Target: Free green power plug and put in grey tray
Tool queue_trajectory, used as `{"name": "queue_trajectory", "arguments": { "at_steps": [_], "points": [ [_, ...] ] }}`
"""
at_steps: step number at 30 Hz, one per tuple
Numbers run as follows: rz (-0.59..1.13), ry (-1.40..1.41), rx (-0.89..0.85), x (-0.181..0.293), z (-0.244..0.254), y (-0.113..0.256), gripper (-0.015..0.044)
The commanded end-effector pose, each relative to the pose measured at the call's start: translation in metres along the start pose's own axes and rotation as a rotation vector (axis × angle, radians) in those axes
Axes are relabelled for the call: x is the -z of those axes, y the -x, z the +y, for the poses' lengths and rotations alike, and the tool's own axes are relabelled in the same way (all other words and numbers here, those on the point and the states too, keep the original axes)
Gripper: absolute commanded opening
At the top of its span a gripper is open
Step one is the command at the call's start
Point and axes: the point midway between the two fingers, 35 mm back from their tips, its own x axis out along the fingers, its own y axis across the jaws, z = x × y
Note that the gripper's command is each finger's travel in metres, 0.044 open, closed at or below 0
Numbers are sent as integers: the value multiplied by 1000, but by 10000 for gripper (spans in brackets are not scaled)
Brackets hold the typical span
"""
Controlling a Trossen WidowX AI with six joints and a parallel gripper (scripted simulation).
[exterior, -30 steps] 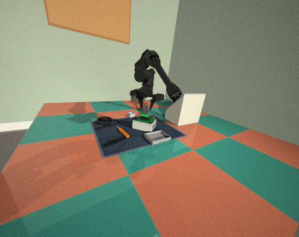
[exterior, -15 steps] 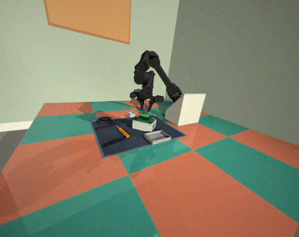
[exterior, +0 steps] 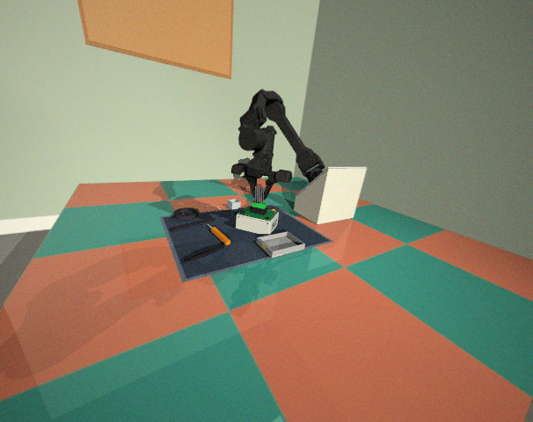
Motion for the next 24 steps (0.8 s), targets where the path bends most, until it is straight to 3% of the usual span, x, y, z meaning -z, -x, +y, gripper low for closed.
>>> {"name": "queue_trajectory", "arguments": {
  "at_steps": [1,9,19,24],
  "points": [
    [-1,5,1,0,1,9,0],
    [-2,6,88,0,9,15,0],
    [-1,5,-127,0,-10,18,0],
    [-1,5,-115,0,-9,19,0]
  ]
}}
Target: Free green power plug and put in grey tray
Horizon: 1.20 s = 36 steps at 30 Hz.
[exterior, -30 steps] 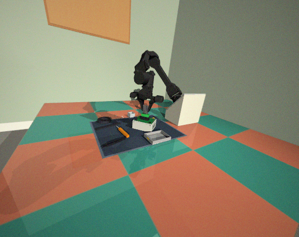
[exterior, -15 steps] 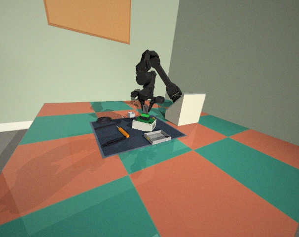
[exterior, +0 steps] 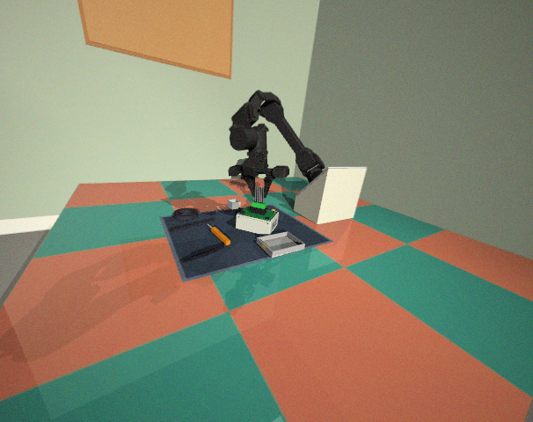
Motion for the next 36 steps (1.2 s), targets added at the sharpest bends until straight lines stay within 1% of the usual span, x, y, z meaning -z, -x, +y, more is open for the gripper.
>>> {"name": "queue_trajectory", "arguments": {
  "at_steps": [1,8,11,15,23,26,30,36],
  "points": [
    [-22,5,30,0,0,13,0],
    [-23,3,218,0,17,12,0],
    [-23,3,260,0,20,12,0],
    [-23,3,232,0,18,14,0],
    [-22,5,24,0,0,18,0],
    [-21,5,-13,0,-3,19,0],
    [-22,5,20,0,0,20,0],
    [-23,4,182,0,15,20,0]
  ]
}}
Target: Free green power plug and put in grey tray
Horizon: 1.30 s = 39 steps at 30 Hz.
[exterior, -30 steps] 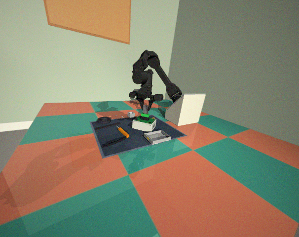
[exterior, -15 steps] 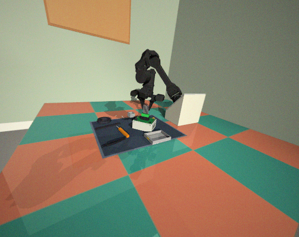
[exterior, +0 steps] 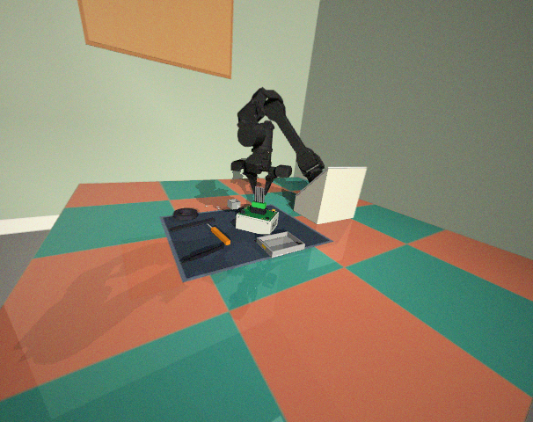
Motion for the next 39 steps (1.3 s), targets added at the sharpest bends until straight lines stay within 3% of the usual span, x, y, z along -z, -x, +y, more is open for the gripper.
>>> {"name": "queue_trajectory", "arguments": {
  "at_steps": [1,7,20,27,39],
  "points": [
    [-22,10,111,-1,11,12,0],
    [-22,10,156,-1,15,14,0],
    [-20,12,-111,-1,-8,18,0],
    [-21,11,27,-1,4,19,0],
    [-21,11,27,-1,4,22,0]
  ]
}}
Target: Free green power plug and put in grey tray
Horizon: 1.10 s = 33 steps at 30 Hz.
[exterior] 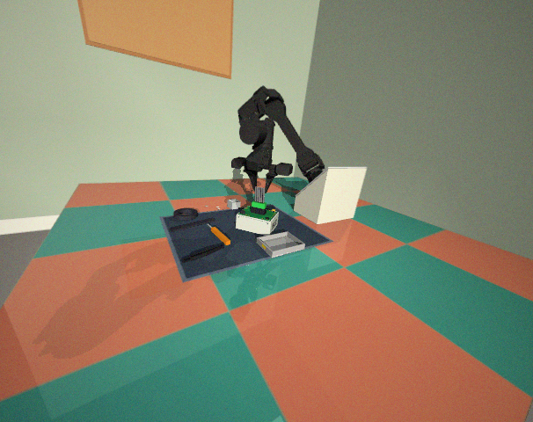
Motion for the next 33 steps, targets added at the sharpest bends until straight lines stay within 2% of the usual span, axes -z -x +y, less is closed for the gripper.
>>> {"name": "queue_trajectory", "arguments": {
  "at_steps": [1,7,16,17,33],
  "points": [
    [-33,15,13,-1,4,10,0],
    [-33,15,13,-2,3,-7,0],
    [-33,15,13,-2,3,-7,236],
    [-33,15,13,-2,3,-7,249],
    [-32,15,14,-2,3,-24,249]
  ]
}}
